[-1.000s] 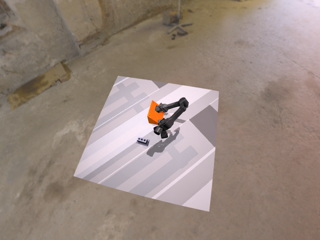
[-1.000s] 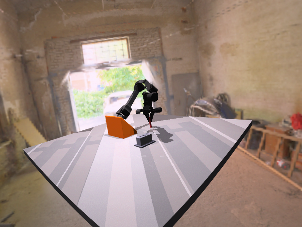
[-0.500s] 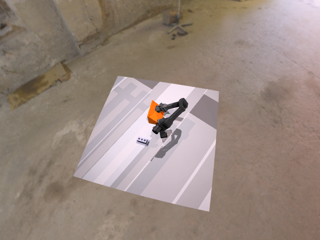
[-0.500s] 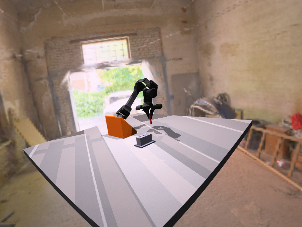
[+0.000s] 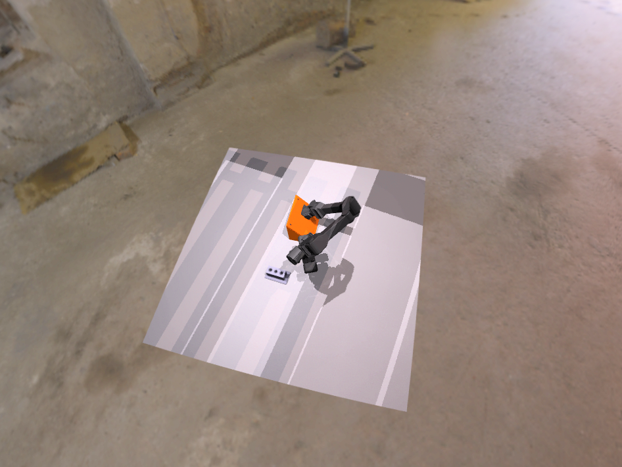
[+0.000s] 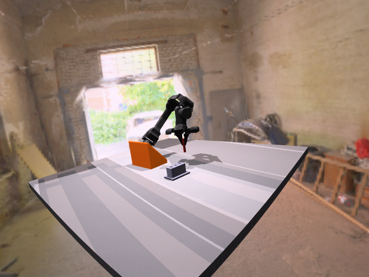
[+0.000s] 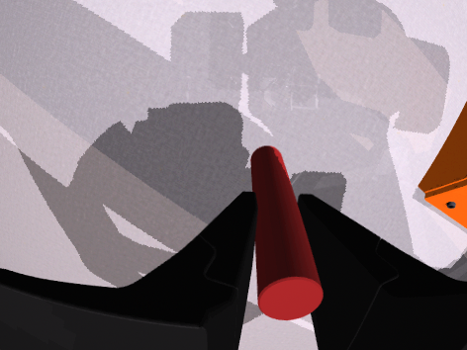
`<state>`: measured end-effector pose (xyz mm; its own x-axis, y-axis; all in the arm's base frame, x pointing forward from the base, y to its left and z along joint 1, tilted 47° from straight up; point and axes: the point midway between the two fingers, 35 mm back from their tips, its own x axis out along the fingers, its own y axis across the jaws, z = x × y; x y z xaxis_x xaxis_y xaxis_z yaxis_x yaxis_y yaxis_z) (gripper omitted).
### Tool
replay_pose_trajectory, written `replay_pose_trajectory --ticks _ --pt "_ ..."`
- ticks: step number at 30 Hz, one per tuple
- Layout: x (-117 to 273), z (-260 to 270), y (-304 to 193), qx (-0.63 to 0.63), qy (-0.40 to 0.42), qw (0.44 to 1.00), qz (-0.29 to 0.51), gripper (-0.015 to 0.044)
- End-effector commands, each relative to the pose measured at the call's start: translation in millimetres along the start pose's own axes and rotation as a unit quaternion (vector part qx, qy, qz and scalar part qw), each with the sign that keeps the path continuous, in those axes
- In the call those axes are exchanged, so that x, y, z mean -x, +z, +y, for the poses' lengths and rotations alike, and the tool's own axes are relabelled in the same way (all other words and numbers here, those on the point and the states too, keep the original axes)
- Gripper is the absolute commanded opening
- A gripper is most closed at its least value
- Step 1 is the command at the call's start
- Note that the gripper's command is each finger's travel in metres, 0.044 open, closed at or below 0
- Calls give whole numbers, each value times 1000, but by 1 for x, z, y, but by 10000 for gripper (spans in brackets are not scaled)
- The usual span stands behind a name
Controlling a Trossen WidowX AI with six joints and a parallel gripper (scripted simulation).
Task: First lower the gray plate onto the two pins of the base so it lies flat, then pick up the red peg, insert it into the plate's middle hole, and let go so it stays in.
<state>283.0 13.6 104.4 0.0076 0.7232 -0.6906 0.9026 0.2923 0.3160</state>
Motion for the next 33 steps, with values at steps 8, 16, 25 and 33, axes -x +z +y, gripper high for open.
replay_pose_trajectory --ticks 8,16,25,33 --pt "1 7 33 3 -5 1000 -2 0" --pt "2 10 58 4 -5 1000 -2 0" --pt "2 12 86 4 -5 1000 -1 0" --pt "1 12 111 4 -5 1000 0 0"
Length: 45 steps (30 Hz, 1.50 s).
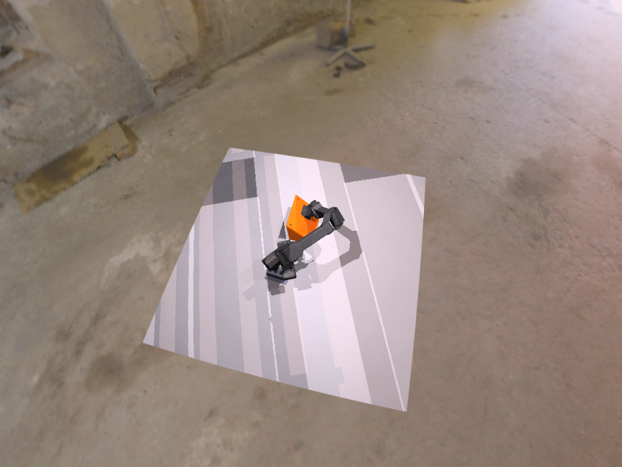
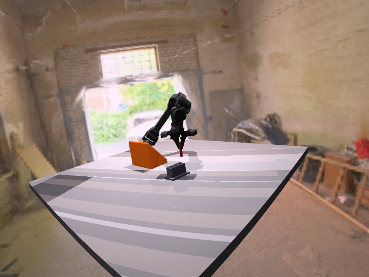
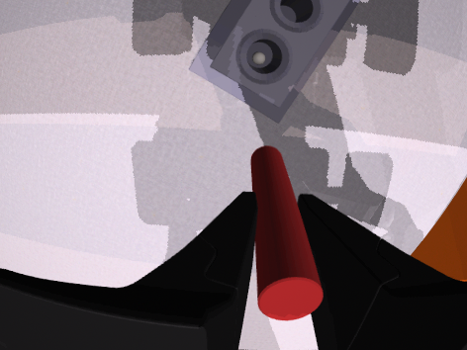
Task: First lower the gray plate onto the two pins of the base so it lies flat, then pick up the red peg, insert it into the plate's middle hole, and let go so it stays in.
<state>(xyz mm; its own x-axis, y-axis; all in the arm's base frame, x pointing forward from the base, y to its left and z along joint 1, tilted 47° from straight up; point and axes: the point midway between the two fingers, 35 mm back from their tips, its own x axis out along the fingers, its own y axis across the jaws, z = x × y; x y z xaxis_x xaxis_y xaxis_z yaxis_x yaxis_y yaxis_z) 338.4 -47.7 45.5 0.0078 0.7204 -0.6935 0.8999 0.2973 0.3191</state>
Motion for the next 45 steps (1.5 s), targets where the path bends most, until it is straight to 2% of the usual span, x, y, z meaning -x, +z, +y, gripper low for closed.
replay_pose_trajectory --ticks 1,20,45 --pt "-2 -2 14 1 -4 1000 1 0" --pt "-9 -12 72 3 -3 1000 4 0" --pt "-9 -11 73 1 -1 1000 4 0"
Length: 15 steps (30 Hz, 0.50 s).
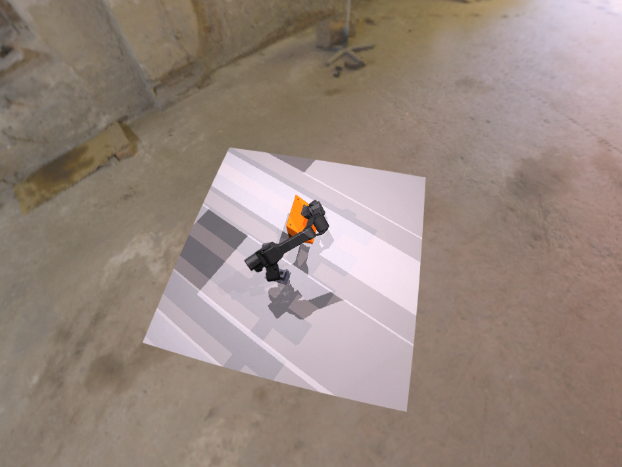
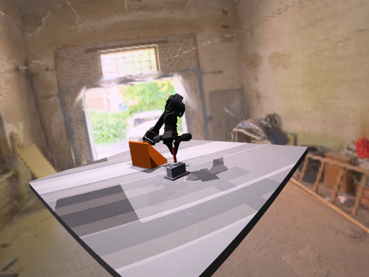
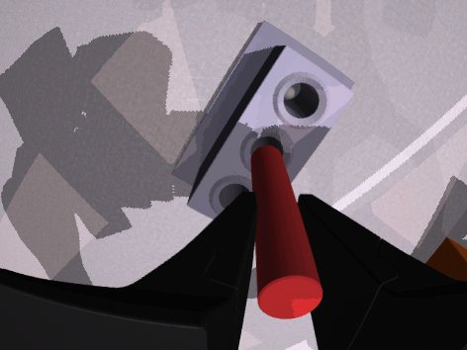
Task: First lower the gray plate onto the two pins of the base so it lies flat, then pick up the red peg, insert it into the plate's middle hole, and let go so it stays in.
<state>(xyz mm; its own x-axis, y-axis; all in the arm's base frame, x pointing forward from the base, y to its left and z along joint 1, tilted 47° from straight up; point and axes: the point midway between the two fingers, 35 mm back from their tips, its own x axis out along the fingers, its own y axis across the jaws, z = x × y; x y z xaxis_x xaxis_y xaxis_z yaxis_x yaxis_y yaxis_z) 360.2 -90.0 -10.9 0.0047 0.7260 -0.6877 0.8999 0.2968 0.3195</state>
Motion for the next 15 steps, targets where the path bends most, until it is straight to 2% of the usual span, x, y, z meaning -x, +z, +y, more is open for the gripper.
replay_pose_trajectory --ticks 1,15 --pt "0 0 0 1 -1 1000 0 0" --pt "0 -2 -3 0 0 1000 0 0"
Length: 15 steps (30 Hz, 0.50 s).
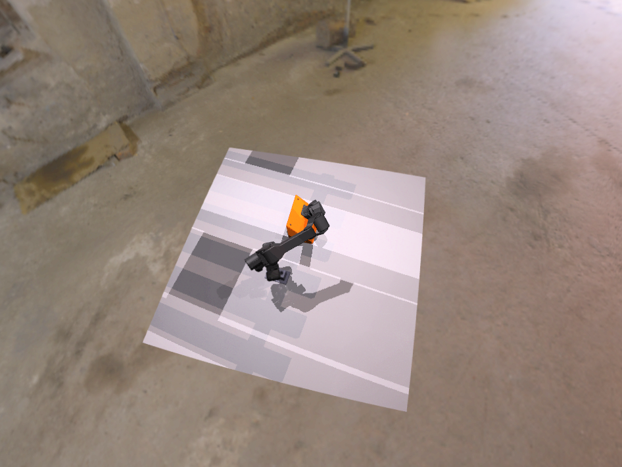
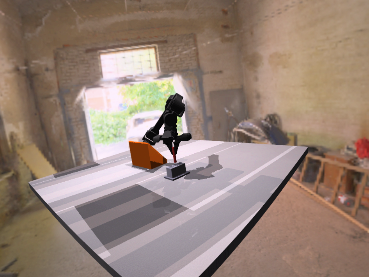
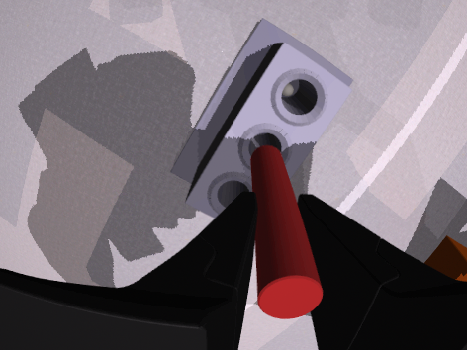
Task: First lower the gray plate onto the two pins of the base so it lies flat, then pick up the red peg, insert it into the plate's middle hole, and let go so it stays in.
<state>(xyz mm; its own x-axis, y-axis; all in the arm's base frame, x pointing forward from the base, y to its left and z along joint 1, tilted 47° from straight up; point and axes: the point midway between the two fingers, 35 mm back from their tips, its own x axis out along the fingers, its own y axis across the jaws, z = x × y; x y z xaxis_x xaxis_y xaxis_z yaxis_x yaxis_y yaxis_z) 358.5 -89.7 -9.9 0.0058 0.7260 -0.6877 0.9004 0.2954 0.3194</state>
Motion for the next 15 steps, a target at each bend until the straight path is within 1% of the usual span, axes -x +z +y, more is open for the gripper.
replay_pose_trajectory --ticks 1,15 --pt "0 -1 -2 0 -1 1000 0 0" --pt "0 1 1 1 0 1000 0 0"
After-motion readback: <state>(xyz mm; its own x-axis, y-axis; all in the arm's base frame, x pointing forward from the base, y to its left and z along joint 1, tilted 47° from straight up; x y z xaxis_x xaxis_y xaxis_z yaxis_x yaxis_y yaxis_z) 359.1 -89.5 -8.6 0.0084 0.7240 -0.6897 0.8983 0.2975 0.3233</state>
